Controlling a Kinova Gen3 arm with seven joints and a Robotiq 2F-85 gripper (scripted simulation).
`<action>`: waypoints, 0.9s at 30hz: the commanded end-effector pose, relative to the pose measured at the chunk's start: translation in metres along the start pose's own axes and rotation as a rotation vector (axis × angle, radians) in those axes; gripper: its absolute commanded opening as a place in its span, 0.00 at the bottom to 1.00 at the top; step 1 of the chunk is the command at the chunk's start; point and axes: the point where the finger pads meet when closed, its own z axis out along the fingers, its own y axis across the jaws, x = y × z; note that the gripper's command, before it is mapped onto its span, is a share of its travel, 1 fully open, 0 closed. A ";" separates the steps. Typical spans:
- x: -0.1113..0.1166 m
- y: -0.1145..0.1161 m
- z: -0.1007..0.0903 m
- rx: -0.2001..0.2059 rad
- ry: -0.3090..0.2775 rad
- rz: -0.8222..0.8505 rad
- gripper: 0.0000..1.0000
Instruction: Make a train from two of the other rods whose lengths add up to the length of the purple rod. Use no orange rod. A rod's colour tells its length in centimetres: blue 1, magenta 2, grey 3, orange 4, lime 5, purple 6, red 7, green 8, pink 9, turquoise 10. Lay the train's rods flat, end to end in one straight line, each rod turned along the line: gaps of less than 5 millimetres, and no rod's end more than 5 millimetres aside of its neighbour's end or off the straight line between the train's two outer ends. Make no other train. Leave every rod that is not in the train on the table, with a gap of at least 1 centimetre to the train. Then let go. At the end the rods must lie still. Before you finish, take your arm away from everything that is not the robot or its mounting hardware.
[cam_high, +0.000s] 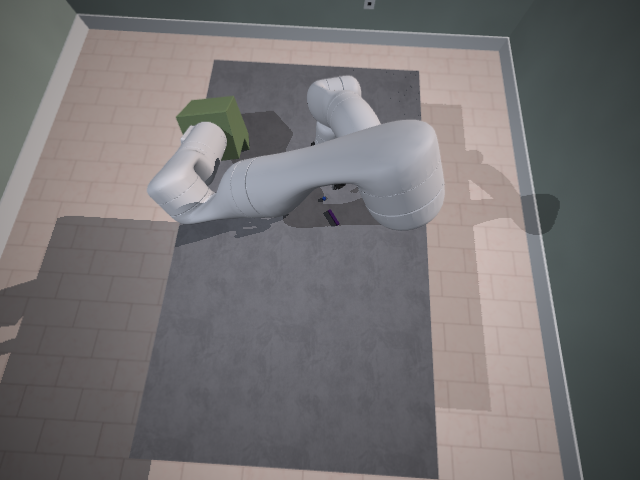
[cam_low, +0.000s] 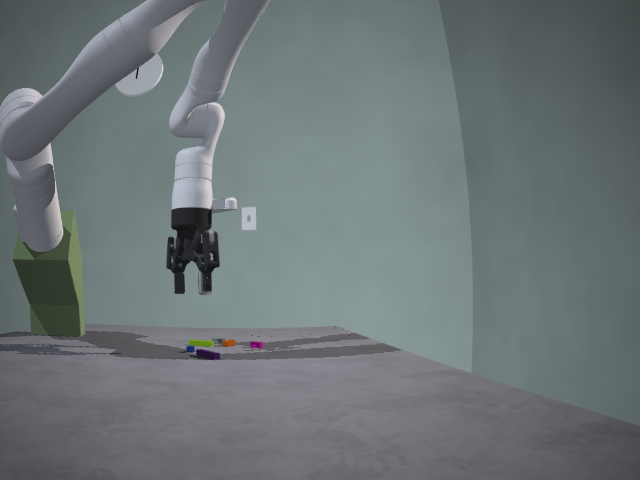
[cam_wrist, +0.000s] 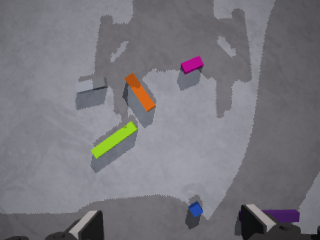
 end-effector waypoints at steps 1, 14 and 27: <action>0.006 -0.007 0.001 -0.005 0.002 0.062 1.00; 0.025 -0.028 0.007 -0.005 0.003 0.457 1.00; 0.040 -0.044 0.012 -0.006 0.008 0.787 1.00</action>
